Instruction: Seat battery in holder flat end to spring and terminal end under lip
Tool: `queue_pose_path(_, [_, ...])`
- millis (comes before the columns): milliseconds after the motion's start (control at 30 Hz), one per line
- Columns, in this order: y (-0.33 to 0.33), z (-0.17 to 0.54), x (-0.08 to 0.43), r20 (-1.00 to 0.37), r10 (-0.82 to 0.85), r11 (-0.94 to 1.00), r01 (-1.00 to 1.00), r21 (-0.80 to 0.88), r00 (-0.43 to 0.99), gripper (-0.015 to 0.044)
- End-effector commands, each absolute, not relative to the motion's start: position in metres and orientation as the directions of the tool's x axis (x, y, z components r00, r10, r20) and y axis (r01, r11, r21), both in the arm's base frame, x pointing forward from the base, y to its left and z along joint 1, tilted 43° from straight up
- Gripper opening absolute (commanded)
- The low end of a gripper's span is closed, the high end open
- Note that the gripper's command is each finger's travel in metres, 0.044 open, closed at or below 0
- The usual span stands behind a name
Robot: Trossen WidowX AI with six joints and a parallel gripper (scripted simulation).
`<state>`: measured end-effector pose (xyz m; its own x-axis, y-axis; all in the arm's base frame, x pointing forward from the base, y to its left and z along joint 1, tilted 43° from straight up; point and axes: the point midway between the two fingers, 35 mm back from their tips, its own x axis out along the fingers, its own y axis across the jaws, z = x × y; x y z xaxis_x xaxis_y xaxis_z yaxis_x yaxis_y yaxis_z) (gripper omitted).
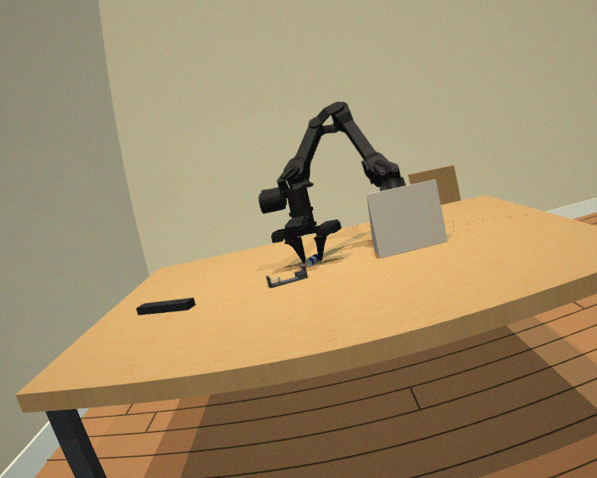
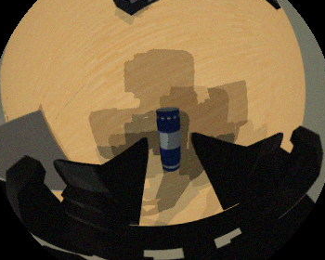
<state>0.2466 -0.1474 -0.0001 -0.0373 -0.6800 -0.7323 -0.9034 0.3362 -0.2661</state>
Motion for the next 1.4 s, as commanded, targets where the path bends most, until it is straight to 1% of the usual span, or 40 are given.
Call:
queue_pose_path(0, [-0.149,-0.003,0.246,-0.732,-0.681,0.33,-0.907,-0.261,-0.037,0.0199])
queue_pose_path(133, [-0.149,-0.003,0.246,-0.732,-0.681,0.33,-0.907,-0.261,-0.037,0.0094])
queue_pose_path(300, [-0.149,-0.003,0.246,-0.732,-0.681,0.33,-0.907,-0.261,-0.037,0.0063])
queue_pose_path(467, [-0.146,0.0,0.246,-0.732,-0.68,0.33,-0.907,-0.261,-0.037,0.0063])
queue_pose_path(700, [-0.115,0.033,0.248,-0.734,-0.679,0.331,-0.907,-0.261,-0.037,0.0063])
queue_pose_path(833, [-0.112,0.033,0.251,-0.735,-0.677,0.345,-0.898,-0.273,-0.036,0.0063])
queue_pose_path(1100, [-0.08,0.014,0.281,-0.746,-0.665,0.496,-0.765,-0.41,-0.031,0.0063])
queue_pose_path(1367, [-0.042,-0.011,0.306,-0.751,-0.659,0.624,-0.579,-0.524,-0.03,0.0063])
